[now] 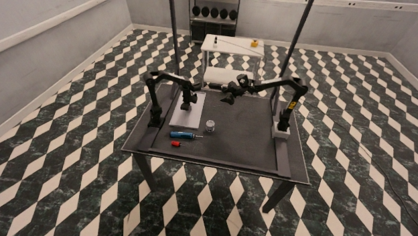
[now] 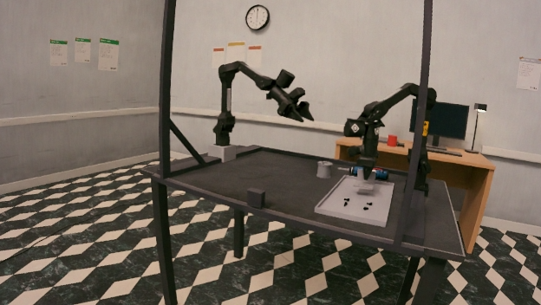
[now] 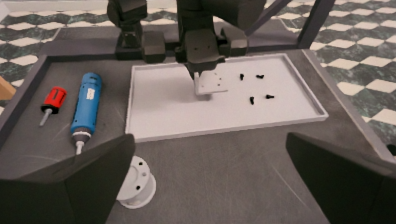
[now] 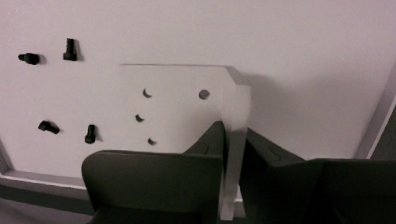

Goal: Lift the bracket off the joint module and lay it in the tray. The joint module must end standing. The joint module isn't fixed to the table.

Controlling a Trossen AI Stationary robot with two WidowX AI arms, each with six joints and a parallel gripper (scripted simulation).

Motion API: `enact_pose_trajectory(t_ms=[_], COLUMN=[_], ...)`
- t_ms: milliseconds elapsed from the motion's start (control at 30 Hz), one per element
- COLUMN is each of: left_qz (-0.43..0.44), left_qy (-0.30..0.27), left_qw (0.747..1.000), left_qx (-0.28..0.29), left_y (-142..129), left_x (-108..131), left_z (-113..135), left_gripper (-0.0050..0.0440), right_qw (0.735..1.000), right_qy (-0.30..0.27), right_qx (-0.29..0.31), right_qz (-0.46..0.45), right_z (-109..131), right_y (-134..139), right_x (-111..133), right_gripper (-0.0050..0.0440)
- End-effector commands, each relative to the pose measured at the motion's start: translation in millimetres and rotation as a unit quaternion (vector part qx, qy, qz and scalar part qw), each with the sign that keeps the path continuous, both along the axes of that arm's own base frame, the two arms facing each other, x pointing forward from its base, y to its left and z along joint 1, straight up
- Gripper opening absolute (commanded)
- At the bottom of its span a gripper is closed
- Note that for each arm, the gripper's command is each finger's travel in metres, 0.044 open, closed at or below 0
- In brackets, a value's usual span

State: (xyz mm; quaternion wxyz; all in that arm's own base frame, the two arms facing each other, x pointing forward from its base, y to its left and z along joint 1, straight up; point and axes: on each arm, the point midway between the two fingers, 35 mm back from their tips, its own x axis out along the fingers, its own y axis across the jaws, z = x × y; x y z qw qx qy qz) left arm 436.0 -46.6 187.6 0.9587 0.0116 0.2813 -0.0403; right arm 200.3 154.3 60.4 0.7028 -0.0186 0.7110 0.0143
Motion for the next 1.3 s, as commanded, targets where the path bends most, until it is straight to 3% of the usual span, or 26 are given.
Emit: enact_pose_trajectory(t_ms=[0, 200, 500, 1267], left_qz=[-0.004, -0.004, -0.002, -0.002], left_qy=[-0.016, -0.017, -0.021, -0.021], left_qw=[1.0, 1.0, 1.0, 1.0], left_qx=[-0.001, -0.001, -0.002, -0.002], left_y=[-2, -2, -1, -1], left_x=[4, 4, 3, 3], left_z=[12, 14, 17, 17], left_gripper=[0.044, 0.044, 0.044, 0.044], right_qw=[1.0, 1.0, 1.0, 1.0], right_qy=[-0.011, -0.017, -0.006, -0.009], right_qx=[0.005, 0.012, 0.003, 0.005], right_qz=[-0.003, -0.004, -0.004, -0.003], right_z=[3, 3, -18, -25], right_y=[2, 6, 3, 2], right_x=[0, 6, 1, 1], right_gripper=[-0.005, -0.005, -0.005, -0.005])
